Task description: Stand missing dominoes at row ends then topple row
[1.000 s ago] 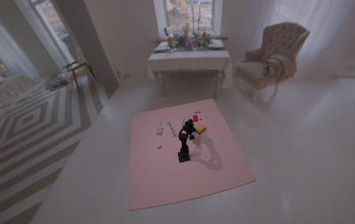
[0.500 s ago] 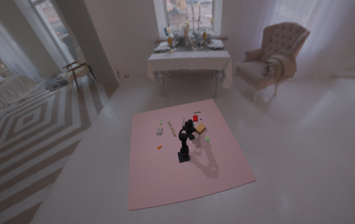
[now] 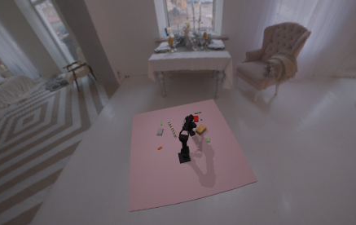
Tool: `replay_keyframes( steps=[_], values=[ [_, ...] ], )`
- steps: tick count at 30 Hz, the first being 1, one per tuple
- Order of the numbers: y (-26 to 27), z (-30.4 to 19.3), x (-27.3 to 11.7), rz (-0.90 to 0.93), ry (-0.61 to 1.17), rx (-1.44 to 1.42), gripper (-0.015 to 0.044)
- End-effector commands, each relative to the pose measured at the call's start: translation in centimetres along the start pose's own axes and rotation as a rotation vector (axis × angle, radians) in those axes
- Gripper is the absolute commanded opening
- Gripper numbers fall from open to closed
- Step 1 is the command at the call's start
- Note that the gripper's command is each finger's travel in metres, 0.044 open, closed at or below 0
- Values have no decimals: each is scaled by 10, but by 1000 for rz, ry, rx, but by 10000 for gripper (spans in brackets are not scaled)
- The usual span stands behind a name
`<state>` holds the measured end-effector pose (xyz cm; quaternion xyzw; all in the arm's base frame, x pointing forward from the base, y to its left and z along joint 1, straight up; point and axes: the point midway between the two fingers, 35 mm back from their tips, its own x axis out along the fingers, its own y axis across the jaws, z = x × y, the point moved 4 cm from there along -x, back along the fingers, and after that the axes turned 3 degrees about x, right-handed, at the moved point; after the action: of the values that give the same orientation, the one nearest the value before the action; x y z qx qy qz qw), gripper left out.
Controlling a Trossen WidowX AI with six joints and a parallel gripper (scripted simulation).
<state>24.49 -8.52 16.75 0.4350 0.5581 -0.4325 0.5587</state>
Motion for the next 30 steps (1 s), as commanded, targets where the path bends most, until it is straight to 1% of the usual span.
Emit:
replay_keyframes(
  steps=[1, 9, 11, 17, 23, 25, 30],
  values=[
    [-8, -6, -53, 14, -9, 0, 107],
    [-7, -8, -56, 14, -9, -18, 107],
    [2, -20, -55, 14, -9, -161, 107],
    [37, -86, -55, 15, -10, -829, 107],
    [52, -158, -55, 13, -13, -1473, 107],
    [52, -166, -55, 13, -13, -1544, 107],
    [52, -166, -55, 13, -13, -1544, 107]
  ],
)
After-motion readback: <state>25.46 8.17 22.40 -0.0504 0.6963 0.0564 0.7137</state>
